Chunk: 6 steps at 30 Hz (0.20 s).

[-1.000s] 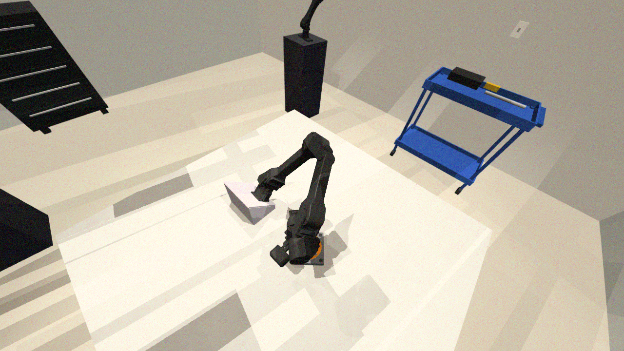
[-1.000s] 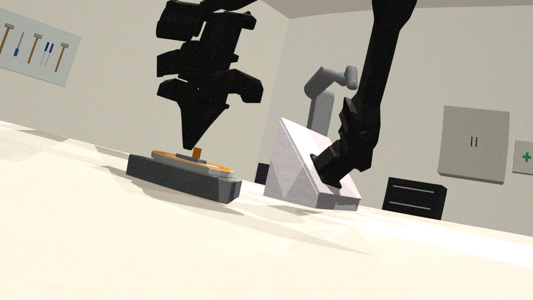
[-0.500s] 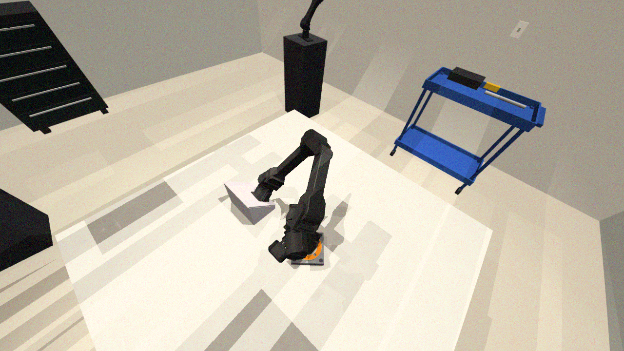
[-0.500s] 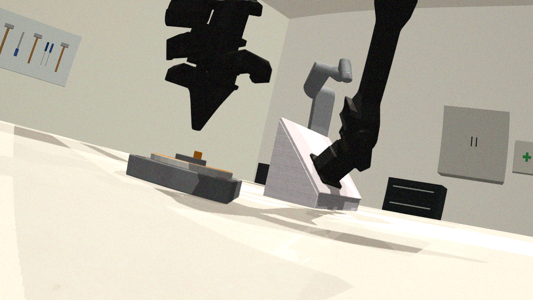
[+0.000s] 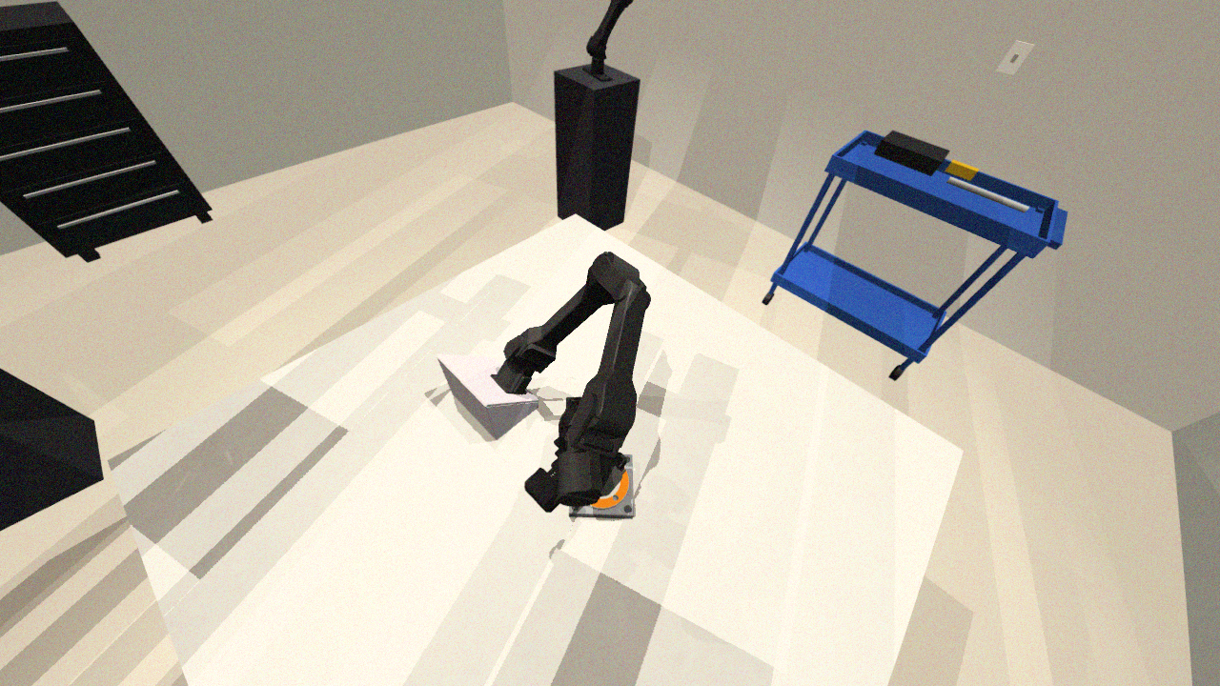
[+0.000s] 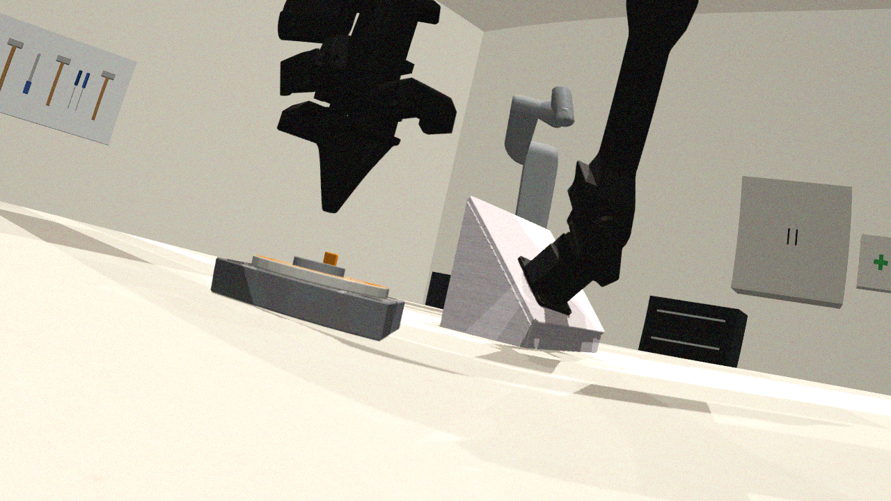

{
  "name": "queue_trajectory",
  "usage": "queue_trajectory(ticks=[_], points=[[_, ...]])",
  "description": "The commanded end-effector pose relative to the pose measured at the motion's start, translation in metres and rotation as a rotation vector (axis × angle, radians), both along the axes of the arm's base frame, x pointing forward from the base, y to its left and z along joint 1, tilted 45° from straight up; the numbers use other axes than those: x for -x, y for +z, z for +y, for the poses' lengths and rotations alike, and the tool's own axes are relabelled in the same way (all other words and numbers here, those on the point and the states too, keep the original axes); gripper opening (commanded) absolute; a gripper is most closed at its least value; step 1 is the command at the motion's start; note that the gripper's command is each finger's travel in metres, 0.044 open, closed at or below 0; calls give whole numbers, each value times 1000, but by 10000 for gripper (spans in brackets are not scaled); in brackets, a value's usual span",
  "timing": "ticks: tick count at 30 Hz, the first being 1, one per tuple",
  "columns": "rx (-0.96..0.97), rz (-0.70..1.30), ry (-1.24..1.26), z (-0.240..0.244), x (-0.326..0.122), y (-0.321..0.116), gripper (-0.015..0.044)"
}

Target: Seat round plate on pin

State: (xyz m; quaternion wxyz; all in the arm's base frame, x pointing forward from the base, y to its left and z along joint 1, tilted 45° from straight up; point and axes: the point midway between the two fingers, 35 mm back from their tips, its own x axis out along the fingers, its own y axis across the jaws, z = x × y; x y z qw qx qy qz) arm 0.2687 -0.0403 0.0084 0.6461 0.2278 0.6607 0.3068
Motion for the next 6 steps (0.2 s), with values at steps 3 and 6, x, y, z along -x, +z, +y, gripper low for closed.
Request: queue_trajectory(ticks=[3,6], points=[[0,1,-4,0,0,0,0],[0,1,-4,0,0,0,0]])
